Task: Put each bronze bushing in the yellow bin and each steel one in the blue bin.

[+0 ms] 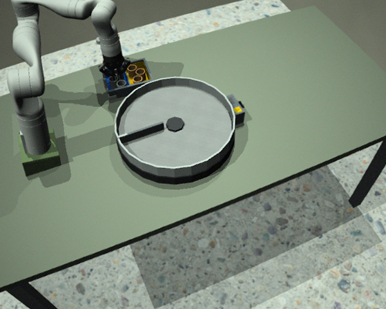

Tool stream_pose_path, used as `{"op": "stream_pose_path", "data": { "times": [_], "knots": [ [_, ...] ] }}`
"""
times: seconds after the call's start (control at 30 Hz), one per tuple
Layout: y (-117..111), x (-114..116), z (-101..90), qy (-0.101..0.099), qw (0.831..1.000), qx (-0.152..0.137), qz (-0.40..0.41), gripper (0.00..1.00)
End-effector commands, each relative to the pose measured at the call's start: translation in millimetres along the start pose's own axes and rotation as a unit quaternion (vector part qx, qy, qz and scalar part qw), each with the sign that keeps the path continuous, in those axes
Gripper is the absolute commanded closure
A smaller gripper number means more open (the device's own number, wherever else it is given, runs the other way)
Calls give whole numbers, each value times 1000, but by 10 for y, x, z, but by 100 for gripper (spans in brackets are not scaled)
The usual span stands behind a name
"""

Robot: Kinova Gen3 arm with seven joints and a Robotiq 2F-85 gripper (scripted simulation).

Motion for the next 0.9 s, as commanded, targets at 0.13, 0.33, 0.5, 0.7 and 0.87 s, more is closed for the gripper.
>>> {"op": "stream_pose_path", "data": {
  "times": [0.13, 0.33, 0.5, 0.7, 0.87],
  "knots": [
    [-3, 1, -5, 0, 1000, 1, 0, 81],
    [-3, 1, -5, 0, 1000, 1, 0, 81],
    [-3, 1, -5, 0, 1000, 1, 0, 81],
    [-3, 1, -6, 0, 1000, 1, 0, 81],
    [-3, 1, -6, 0, 1000, 1, 0, 81]
  ]
}}
Point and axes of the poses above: the point where the finger pads meet when closed, its own z axis out along the fingers, its own x axis across the jaws, y = z × x, the point moved 8 cm from there along -z, back along the fingers, and after that the axes turned 10 degrees about z, right-handed, at the moved point
